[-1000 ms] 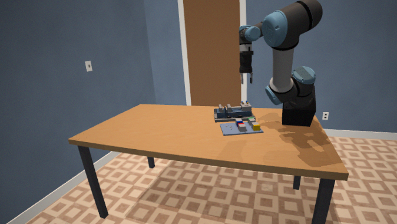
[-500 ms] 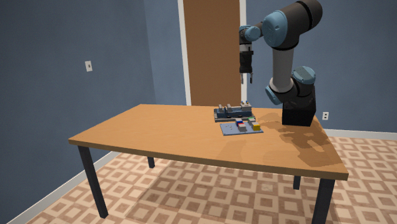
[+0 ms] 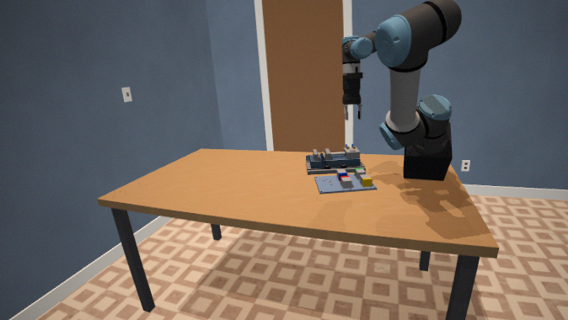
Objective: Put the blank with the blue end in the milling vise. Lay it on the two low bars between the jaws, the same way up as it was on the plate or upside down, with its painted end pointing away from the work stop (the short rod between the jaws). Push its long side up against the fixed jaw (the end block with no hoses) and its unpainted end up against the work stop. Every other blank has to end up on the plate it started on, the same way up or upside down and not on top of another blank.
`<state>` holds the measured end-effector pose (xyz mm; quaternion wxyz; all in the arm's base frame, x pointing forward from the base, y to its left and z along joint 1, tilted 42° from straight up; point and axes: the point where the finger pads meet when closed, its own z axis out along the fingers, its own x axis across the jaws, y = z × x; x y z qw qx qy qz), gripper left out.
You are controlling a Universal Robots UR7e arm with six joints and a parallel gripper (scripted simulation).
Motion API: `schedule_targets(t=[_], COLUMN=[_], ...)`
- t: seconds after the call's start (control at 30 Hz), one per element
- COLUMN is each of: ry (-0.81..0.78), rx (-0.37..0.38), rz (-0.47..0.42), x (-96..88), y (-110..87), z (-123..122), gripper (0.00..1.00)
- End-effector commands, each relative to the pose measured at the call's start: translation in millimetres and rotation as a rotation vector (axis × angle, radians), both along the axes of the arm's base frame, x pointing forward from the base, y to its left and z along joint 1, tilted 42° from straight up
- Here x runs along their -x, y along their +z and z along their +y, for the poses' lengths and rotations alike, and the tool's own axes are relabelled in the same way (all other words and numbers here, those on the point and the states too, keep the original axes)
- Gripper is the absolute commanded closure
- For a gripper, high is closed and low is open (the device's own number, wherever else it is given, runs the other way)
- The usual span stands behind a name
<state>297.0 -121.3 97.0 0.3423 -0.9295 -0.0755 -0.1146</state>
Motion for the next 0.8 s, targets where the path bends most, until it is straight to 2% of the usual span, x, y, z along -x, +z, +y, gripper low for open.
schedule_targets(t=[0.0,0.13,0.3,0.7,0.77], ry=[0.0,0.0,-0.001,-0.001,-0.001], rx=[0.001,0.001,0.001,0.001,0.001], rz=[0.0,0.0,0.0,0.0,0.0], x=[-0.1,-0.1,-20.5,-20.5,-28.5], y=[0.1,0.1,-39.5,-39.5,-55.0], z=[-0.4,-0.4,22.3,22.3,31.4], gripper=[0.0,0.0,0.0,0.0,0.0])
